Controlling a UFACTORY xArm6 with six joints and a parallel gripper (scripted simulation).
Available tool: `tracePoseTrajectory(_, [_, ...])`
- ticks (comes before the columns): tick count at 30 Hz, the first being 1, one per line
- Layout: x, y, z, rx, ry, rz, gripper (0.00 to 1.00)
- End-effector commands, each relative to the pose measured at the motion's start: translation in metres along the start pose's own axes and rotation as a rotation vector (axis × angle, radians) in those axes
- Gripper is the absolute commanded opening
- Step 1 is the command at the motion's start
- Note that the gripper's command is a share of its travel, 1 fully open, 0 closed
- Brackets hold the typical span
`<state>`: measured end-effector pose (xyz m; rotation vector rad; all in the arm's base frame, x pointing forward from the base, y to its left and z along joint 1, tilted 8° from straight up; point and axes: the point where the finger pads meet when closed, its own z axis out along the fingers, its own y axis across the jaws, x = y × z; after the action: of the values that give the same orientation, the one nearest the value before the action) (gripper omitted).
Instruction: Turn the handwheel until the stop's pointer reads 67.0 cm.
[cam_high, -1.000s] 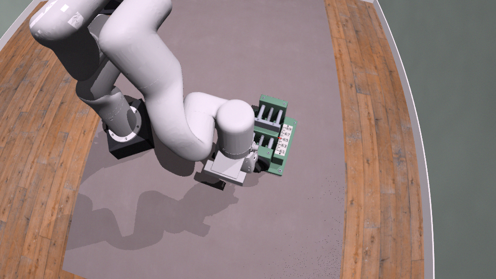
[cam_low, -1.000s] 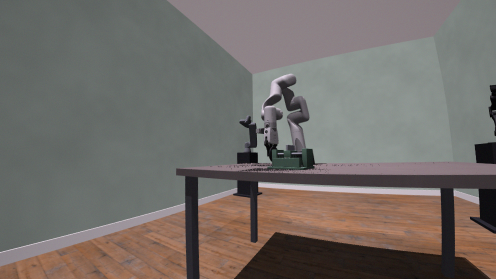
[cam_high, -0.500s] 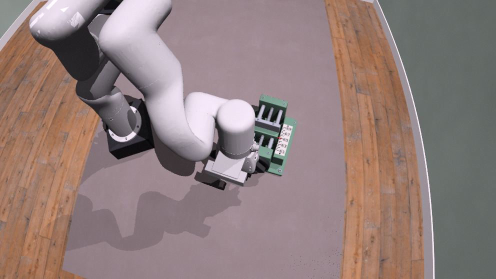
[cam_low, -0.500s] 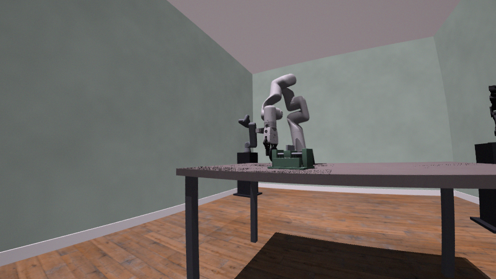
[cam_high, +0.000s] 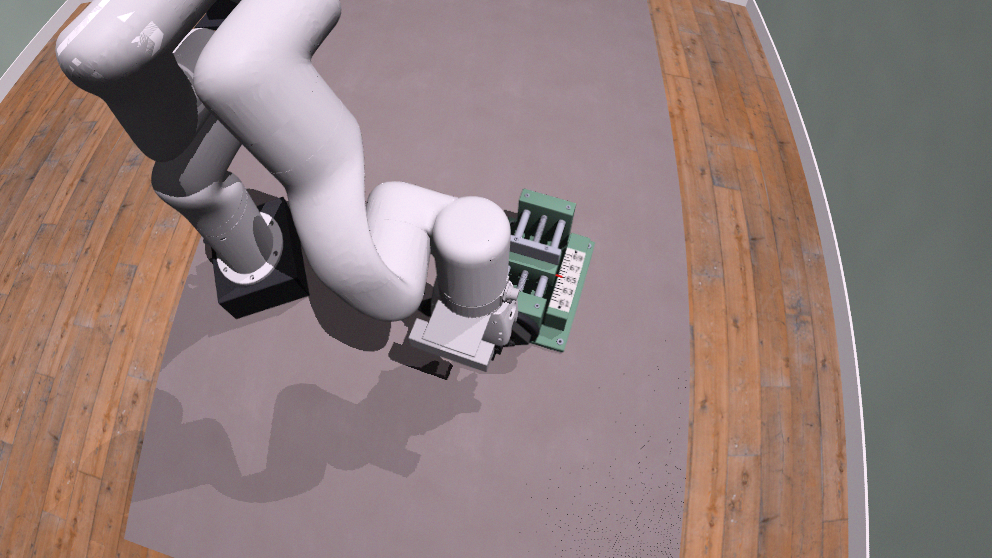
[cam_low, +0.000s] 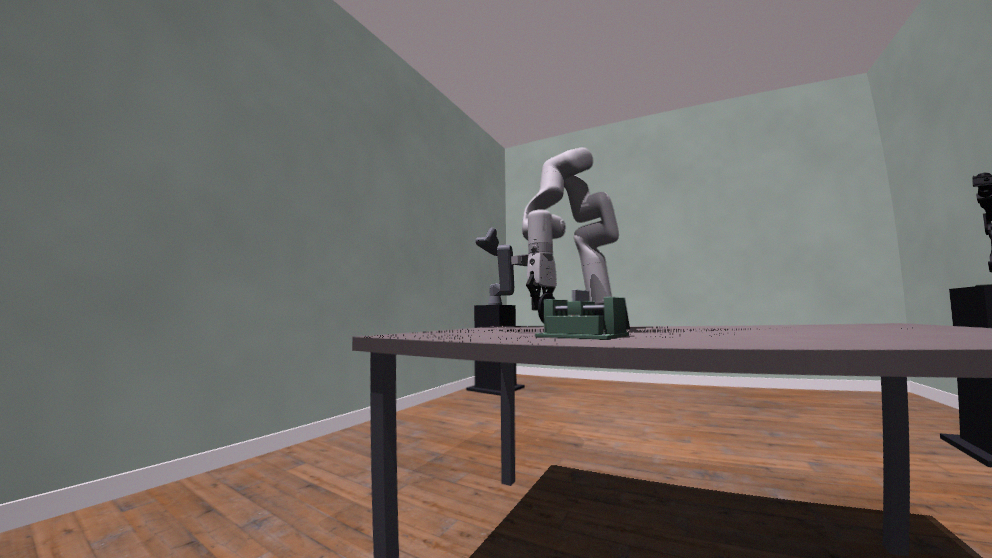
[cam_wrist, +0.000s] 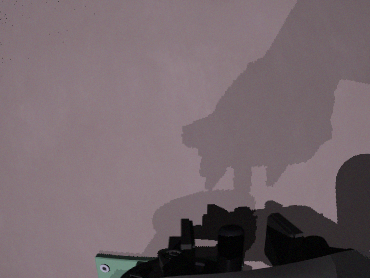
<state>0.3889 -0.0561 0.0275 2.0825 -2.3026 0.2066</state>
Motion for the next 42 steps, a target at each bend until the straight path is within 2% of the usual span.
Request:
tracePoseTrajectory(1, [0.0,-0.002,-0.018,0.006,0.0,0.0,0.57])
tracePoseTrajectory(6, [0.0,-0.002,-0.077,0.006,0.0,0.0,0.57])
tracePoseTrajectory(9, [0.0,-0.002,-0.096,0.006,0.0,0.0,0.57])
tracePoseTrajectory(26, [0.0,-0.002,-0.098,0.006,0.0,0.0,0.57])
tracePoseTrajectory(32, [-0.008,-0.004,-0.098,0.006,0.0,0.0,0.57])
tracePoseTrajectory(37, [-0.051,-0.017,-0.098,0.006,0.0,0.0,0.57])
tracePoseTrajectory(42, [-0.131,-0.041,-0.098,0.006,0.0,0.0,0.57])
